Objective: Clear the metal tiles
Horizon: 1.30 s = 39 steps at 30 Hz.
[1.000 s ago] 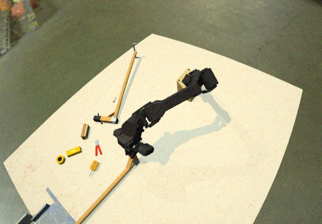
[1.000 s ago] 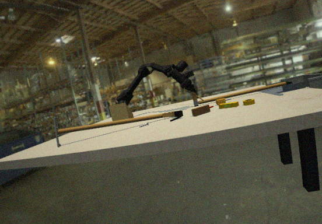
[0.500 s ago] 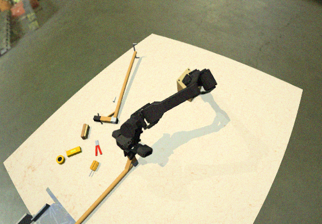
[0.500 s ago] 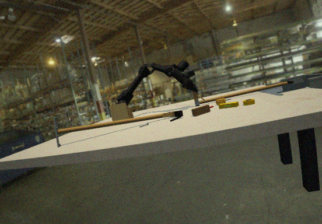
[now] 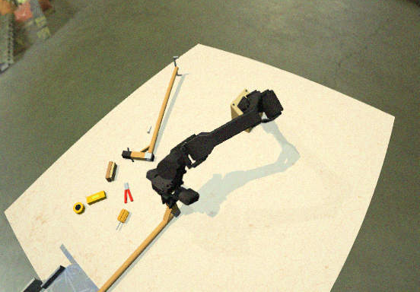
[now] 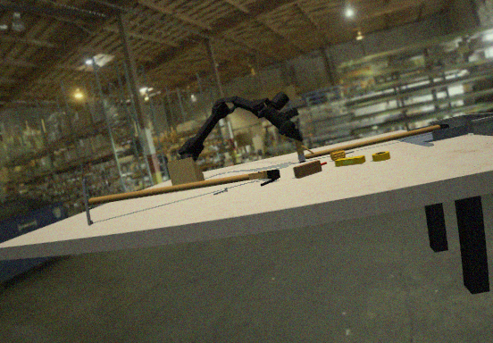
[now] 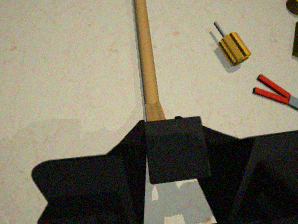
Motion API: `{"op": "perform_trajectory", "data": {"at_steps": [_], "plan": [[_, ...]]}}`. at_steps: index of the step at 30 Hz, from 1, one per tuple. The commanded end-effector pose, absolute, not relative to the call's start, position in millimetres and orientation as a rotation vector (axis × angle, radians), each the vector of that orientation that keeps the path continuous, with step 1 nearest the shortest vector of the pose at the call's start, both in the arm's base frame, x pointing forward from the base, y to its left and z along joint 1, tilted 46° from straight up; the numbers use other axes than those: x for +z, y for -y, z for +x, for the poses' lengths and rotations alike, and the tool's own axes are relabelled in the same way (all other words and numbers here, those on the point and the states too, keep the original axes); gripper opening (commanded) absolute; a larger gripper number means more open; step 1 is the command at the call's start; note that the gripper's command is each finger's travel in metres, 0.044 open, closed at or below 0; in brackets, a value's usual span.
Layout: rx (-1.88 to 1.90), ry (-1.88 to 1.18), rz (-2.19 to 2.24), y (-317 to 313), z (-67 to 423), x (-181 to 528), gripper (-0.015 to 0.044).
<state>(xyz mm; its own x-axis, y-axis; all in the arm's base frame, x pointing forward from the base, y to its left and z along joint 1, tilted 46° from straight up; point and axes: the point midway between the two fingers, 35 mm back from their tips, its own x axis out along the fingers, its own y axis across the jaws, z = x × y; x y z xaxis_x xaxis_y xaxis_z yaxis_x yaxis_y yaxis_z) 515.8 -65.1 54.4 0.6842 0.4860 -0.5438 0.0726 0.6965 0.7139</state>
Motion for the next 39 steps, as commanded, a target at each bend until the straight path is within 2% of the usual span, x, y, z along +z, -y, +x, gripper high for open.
{"op": "perform_trajectory", "data": {"at_steps": [1,39], "plan": [[0.258,-0.796,0.782,67,511,56,0.0000],[0.254,-0.796,0.781,67,455,63,0.0000]]}}
